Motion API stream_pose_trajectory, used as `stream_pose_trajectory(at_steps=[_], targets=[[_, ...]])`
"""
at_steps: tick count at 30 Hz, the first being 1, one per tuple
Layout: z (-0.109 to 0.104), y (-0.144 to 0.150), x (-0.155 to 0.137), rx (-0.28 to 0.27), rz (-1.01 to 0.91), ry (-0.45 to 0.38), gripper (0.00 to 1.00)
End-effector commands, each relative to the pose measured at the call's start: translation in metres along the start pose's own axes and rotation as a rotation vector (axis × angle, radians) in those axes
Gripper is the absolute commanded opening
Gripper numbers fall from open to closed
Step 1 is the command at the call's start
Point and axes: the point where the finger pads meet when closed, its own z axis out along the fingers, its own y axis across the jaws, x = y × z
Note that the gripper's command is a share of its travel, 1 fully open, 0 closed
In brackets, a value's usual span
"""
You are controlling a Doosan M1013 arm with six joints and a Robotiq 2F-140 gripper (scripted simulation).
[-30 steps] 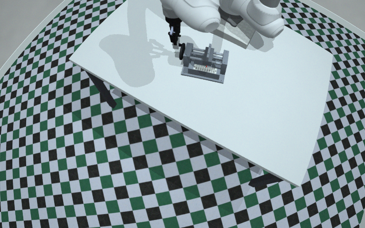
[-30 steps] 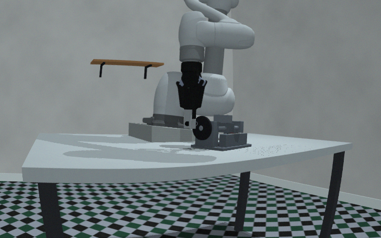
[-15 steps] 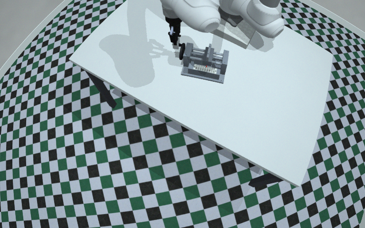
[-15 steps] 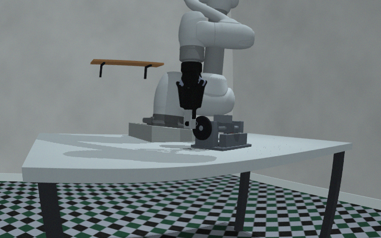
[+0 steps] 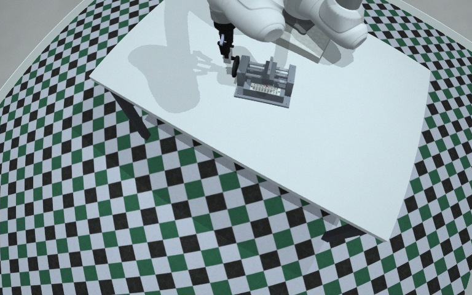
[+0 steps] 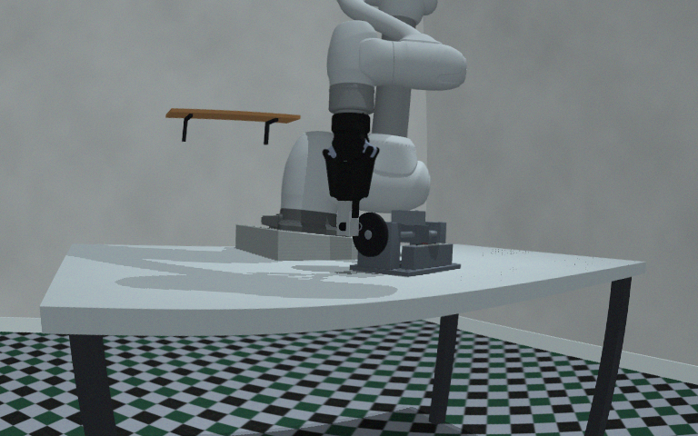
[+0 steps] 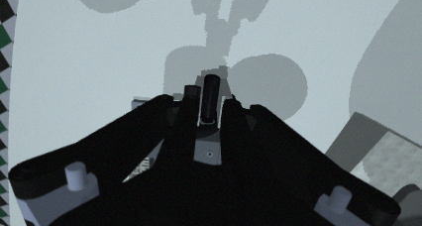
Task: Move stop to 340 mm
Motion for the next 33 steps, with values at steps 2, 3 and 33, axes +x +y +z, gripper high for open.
stream_pose_trajectory(at_steps=[2, 3, 33], targets=[[0.0004, 0.0002, 0.0, 0.0, 0.0, 0.0, 0.04], [0.0005, 0.0002, 0.0, 0.0, 0.0, 0.0, 0.04], [0.0079, 0.003, 0.0, 0.0, 0.0, 0.0, 0.04]])
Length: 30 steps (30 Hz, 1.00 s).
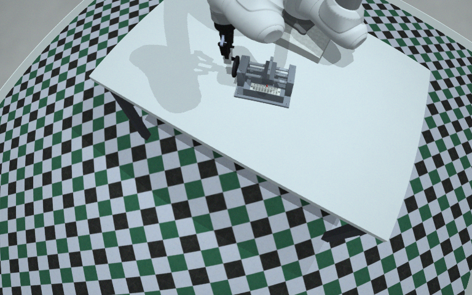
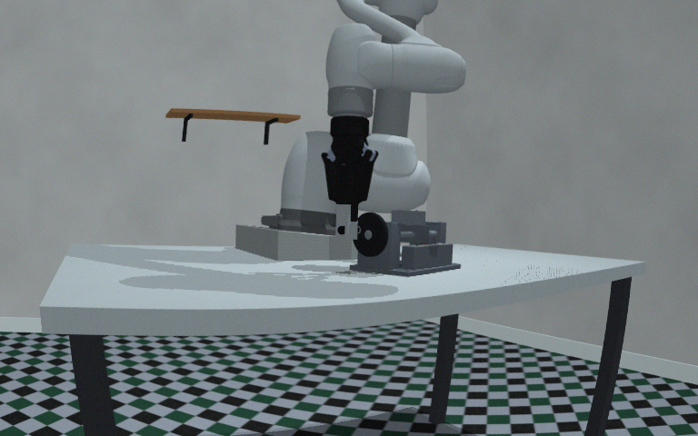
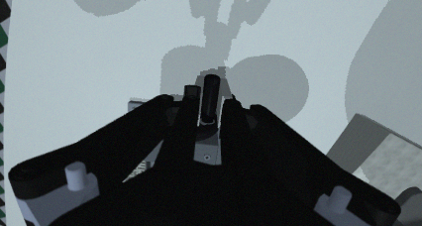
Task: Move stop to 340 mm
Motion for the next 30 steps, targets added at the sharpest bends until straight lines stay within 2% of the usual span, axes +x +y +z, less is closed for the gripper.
stream_pose_trajectory(at_steps=[1, 30], targets=[[0.002, 0.0, 0.0, 0.0, 0.0, 0.0, 0.04], [0.022, -0.003, 0.0, 0.0, 0.0, 0.0, 0.04]])
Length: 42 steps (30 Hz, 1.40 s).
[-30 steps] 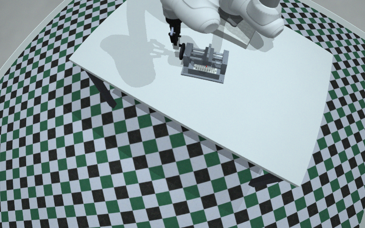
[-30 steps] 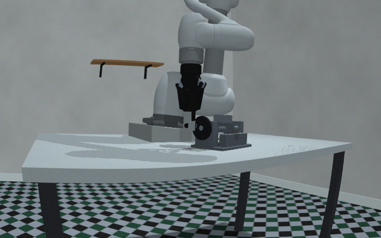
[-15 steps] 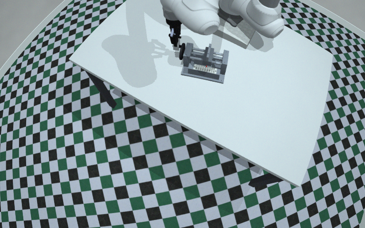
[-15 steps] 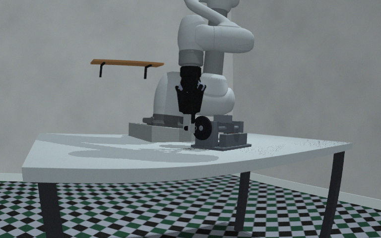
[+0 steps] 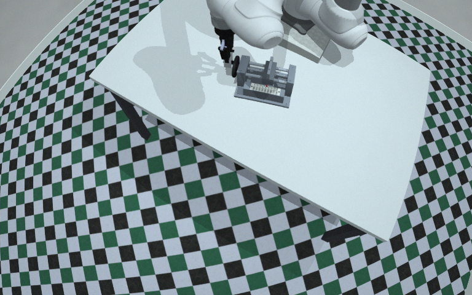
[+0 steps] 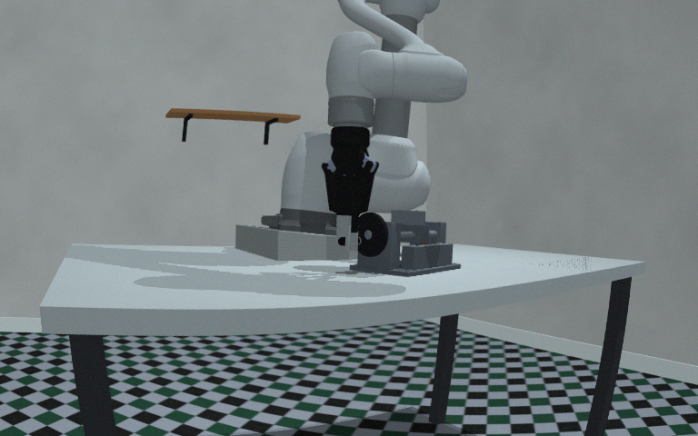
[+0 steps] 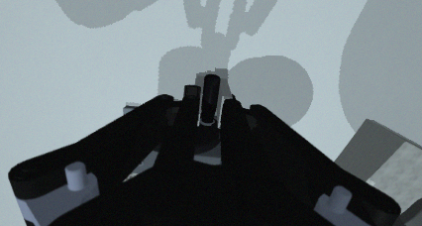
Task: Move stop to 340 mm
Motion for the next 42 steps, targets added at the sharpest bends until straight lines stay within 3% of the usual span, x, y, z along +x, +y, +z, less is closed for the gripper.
stream_pose_trajectory(at_steps=[1, 26, 42], targets=[[0.001, 0.0, 0.0, 0.0, 0.0, 0.0, 0.04], [0.016, -0.026, 0.0, 0.0, 0.0, 0.0, 0.04], [-0.002, -0.054, 0.0, 0.0, 0.0, 0.0, 0.04]])
